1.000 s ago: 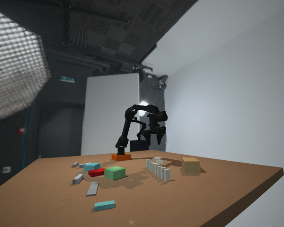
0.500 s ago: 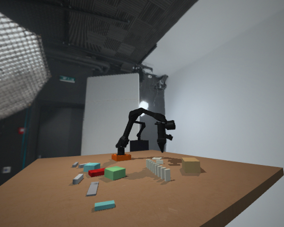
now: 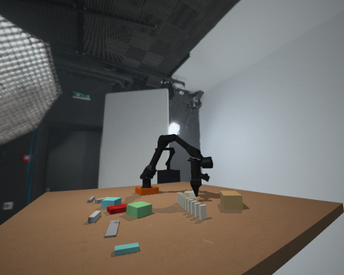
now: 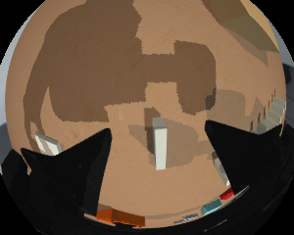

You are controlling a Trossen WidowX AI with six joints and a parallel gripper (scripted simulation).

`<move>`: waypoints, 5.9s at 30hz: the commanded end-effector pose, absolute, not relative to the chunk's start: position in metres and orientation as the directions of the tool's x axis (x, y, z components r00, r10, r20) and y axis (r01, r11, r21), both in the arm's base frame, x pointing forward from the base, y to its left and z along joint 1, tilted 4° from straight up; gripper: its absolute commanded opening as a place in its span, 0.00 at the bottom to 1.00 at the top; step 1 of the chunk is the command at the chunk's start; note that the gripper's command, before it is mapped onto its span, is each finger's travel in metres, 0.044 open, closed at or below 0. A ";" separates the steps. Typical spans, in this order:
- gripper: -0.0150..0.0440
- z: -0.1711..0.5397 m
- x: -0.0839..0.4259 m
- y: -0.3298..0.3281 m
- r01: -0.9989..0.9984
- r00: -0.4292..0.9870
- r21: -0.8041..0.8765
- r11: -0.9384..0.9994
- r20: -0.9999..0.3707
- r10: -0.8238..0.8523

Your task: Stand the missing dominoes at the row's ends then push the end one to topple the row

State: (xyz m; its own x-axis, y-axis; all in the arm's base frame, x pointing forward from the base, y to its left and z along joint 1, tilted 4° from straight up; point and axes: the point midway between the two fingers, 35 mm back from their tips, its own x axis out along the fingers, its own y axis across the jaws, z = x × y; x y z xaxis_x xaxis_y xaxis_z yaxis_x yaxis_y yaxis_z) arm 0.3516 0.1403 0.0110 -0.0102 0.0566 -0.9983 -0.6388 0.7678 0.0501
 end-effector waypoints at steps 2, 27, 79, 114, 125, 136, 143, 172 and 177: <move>1.00 0.000 0.349 0.140 -0.641 -0.019 0.054 0.765 -0.998 0.054; 0.30 -0.002 0.349 0.140 -0.641 -0.019 0.054 0.765 -0.998 0.054; 0.30 0.142 0.411 0.192 -0.107 0.097 0.052 0.993 -0.993 0.063; 0.30 0.100 0.455 0.224 -0.190 0.526 -0.012 0.982 -0.846 0.091; 0.30 0.094 0.457 0.230 -0.192 0.639 -0.028 0.981 -0.762 0.104; 0.30 0.092 0.454 0.232 -0.185 0.738 -0.038 0.982 -0.665 0.114; 0.30 0.092 0.449 0.232 -0.176 0.793 -0.040 0.984 -0.598 0.118; 0.30 0.105 0.404 0.212 -0.116 0.949 -0.003 0.993 -0.295 0.110; 0.30 0.109 0.393 0.205 -0.104 0.965 0.012 0.995 -0.241 0.103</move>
